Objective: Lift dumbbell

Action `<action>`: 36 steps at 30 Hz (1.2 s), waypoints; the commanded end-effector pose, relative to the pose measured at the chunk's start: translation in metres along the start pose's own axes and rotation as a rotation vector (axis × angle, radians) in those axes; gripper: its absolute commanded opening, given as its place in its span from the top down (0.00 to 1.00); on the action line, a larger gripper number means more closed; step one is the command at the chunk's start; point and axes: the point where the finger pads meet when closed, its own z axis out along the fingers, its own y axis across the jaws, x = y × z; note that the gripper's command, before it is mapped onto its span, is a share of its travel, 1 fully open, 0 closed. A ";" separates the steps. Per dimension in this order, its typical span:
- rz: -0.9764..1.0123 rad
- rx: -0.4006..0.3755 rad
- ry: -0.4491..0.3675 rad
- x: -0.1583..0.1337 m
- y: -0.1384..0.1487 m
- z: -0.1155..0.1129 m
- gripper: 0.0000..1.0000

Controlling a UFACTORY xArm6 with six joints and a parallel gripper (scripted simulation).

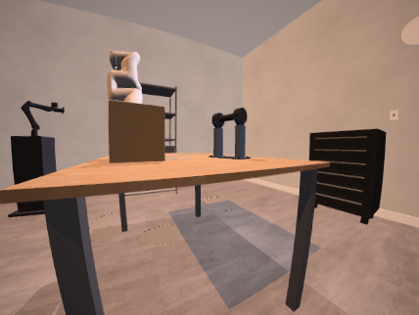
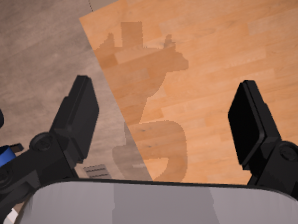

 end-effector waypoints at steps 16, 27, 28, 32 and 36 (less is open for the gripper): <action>0.000 0.002 0.005 0.002 -0.001 -0.002 0.00; 0.017 -0.118 -0.027 -0.002 0.054 0.015 0.00; 0.024 -0.152 -0.037 -0.004 0.070 0.018 0.00; 0.056 -0.282 -0.079 -0.012 0.135 0.027 0.00; 0.092 -0.389 -0.118 -0.021 0.191 0.027 0.00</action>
